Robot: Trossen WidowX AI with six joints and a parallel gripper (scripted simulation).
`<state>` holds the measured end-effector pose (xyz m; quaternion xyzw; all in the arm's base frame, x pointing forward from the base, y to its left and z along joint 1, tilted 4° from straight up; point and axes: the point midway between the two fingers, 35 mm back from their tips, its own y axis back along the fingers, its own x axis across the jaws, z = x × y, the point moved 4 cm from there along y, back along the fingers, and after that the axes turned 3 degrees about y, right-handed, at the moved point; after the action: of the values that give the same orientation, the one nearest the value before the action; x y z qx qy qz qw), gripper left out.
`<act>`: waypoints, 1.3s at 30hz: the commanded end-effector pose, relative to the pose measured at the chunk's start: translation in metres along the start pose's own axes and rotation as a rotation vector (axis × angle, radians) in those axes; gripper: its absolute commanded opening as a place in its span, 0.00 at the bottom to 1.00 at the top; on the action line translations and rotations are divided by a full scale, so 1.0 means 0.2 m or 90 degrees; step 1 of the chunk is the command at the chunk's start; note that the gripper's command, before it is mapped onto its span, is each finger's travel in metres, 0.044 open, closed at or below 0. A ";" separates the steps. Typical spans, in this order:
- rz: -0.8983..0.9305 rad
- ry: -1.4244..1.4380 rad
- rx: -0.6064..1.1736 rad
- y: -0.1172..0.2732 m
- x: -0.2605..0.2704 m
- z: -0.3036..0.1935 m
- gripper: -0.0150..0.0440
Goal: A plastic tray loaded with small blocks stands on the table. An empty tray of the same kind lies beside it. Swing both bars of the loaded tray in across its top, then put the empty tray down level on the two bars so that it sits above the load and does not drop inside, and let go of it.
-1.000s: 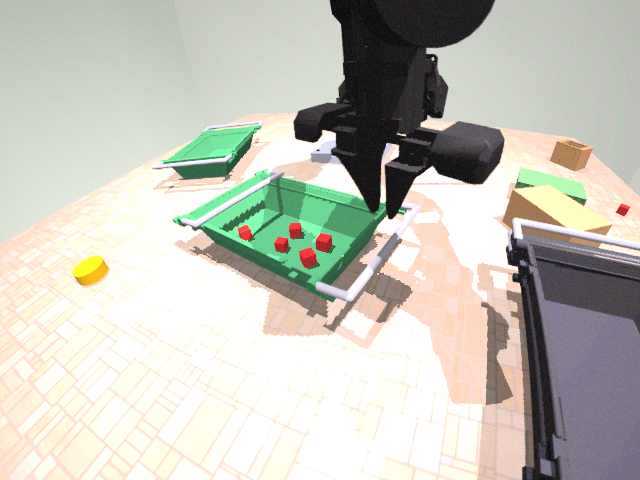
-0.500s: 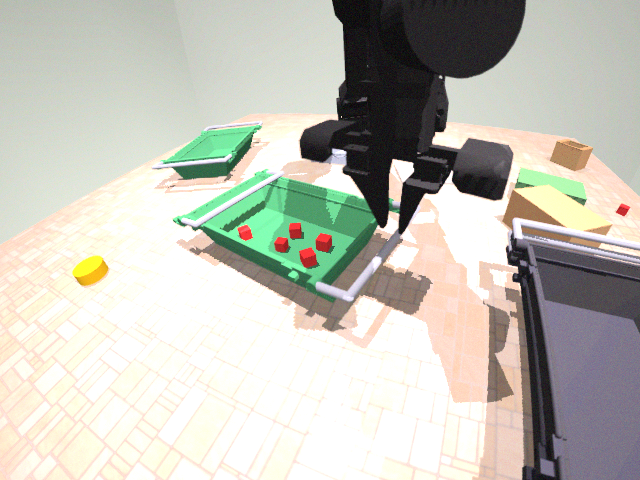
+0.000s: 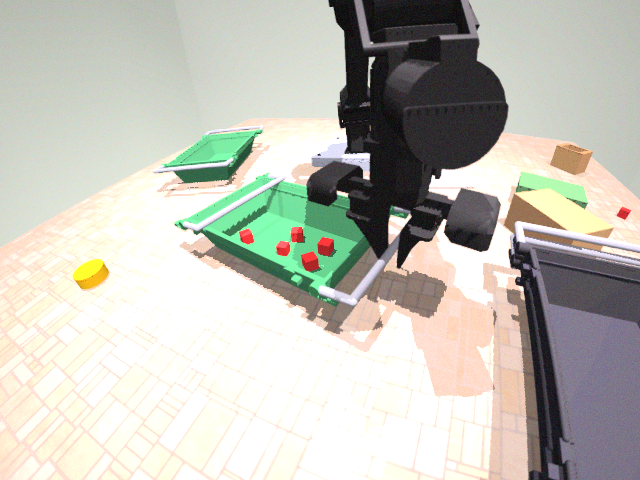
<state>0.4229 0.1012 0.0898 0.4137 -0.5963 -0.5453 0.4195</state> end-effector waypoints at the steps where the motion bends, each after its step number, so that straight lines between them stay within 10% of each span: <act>1: 0.001 0.002 0.004 0.03 0.02 0.00 0.40; 39: 0.004 0.002 0.004 0.28 0.35 0.01 0.40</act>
<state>0.3969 0.0358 0.1311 0.4094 -0.5972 -0.5424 0.4260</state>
